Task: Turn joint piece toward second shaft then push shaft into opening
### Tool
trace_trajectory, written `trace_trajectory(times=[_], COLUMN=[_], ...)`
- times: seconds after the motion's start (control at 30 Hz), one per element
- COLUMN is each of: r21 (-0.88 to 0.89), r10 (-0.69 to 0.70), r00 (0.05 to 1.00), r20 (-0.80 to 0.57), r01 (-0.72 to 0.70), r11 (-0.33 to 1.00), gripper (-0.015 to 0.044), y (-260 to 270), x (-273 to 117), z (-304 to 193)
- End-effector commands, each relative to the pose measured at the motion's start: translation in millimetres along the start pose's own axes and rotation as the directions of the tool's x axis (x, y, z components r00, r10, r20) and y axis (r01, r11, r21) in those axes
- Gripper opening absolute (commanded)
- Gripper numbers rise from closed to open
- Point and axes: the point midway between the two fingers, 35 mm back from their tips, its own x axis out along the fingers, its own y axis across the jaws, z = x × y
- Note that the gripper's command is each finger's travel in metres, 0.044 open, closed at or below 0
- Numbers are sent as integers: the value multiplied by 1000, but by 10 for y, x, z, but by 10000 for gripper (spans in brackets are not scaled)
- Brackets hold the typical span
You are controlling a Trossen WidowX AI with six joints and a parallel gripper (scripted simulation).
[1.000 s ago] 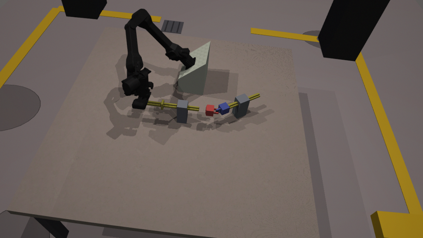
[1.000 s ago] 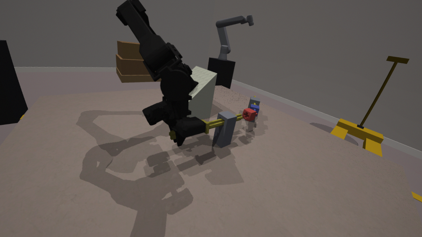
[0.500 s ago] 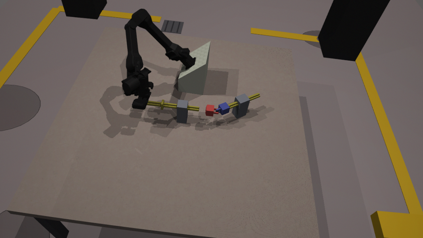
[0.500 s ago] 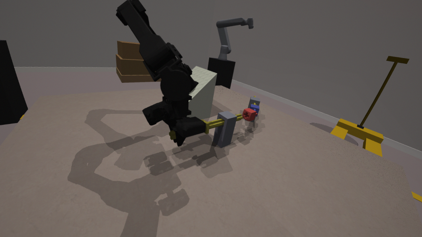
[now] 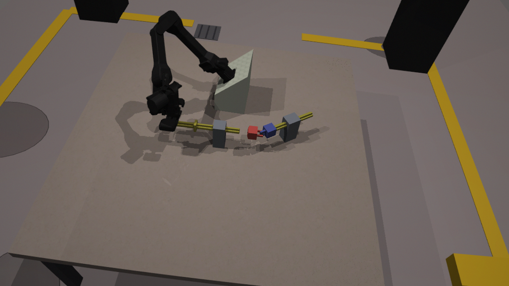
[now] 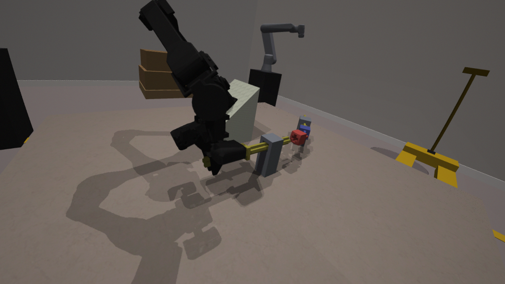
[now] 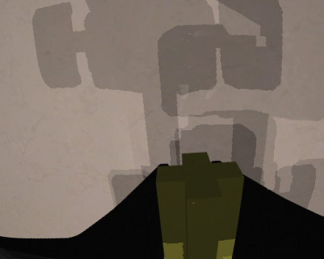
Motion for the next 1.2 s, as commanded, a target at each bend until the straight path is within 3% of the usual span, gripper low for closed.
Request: trace_trajectory(times=[0.0, 0.87, 1.17], r21=[-1, -5, -7], r10=[-4, -131, -106], r00=[1000, 991, 994], r20=[0, -2, 0], r01=[4, 131, 106], r11=[1000, 991, 994], gripper=[67, 67, 0], y=[-1, -10, -3], x=[1, 12, 5], z=[-1, 4, 7])
